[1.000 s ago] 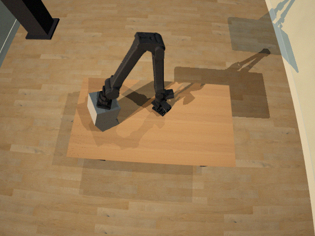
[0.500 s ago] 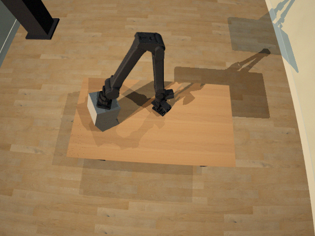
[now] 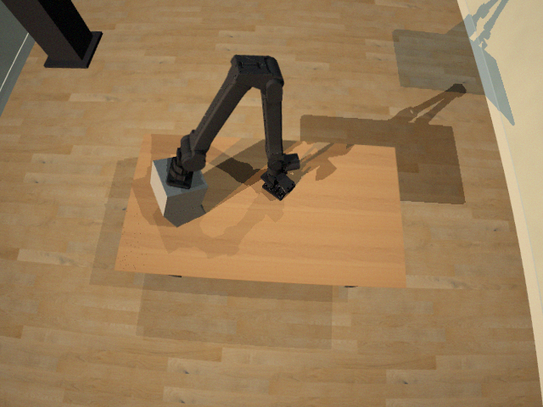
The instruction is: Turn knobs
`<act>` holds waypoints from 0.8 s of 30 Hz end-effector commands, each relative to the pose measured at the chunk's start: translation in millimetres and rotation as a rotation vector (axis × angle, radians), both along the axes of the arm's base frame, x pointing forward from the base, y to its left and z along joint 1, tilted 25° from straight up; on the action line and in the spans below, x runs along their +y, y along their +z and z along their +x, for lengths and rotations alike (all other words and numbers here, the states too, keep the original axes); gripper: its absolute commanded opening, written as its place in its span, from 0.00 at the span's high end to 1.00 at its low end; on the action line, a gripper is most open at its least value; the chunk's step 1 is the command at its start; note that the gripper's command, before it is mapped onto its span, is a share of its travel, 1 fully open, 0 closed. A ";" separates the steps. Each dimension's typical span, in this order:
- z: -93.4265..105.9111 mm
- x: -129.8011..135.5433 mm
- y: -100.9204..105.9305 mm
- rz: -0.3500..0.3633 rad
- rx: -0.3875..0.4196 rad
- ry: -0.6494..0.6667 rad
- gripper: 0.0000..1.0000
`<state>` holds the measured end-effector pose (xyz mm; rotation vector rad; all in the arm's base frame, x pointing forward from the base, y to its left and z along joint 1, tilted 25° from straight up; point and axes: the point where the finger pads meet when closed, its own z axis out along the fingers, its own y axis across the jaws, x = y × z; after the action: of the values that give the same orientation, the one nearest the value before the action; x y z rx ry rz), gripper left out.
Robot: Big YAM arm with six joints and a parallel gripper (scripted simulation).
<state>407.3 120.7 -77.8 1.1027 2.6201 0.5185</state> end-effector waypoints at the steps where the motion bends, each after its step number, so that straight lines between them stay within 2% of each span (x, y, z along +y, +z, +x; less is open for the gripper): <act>1: 2.9 -0.8 12.8 0.006 -0.018 -0.013 0.82; 13: -6.8 -11.8 39.5 0.001 -0.022 -0.006 0.82; 17: -8.8 -12.6 40.4 0.001 -0.020 -0.006 0.82; 18: -15.7 -12.2 26.9 -0.007 0.015 -0.002 0.82; 24: -8.4 -10.9 33.6 -0.002 -0.009 -0.003 0.82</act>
<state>396.6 113.8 -44.7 1.1079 2.6109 0.5226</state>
